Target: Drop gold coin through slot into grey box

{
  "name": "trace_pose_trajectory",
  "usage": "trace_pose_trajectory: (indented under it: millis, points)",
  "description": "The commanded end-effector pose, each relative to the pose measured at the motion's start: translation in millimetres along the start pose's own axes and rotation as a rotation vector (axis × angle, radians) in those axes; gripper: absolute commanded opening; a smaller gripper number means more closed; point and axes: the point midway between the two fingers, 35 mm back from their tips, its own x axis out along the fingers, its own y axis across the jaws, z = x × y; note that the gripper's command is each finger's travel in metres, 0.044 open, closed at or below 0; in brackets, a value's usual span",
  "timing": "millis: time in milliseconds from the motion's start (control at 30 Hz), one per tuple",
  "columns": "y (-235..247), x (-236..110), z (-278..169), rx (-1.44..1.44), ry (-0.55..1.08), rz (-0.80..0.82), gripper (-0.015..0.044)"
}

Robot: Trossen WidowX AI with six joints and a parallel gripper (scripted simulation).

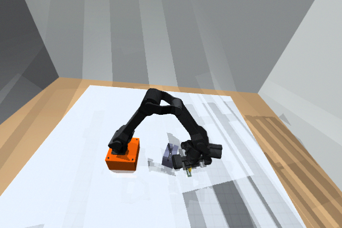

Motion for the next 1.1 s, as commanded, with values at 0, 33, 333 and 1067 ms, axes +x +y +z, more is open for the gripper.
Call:
trace_pose_trajectory:
  millis: [0,33,333,1067]
  points:
    - [-6,-12,-1,0.005,0.001,-0.016,0.0]
    - [-6,-14,-1,0.004,0.002,-0.016,0.0]
    - [-6,-37,-2,0.001,0.003,-0.009,0.0]
    - [-1,-86,-1,-0.005,0.003,0.01,0.0]
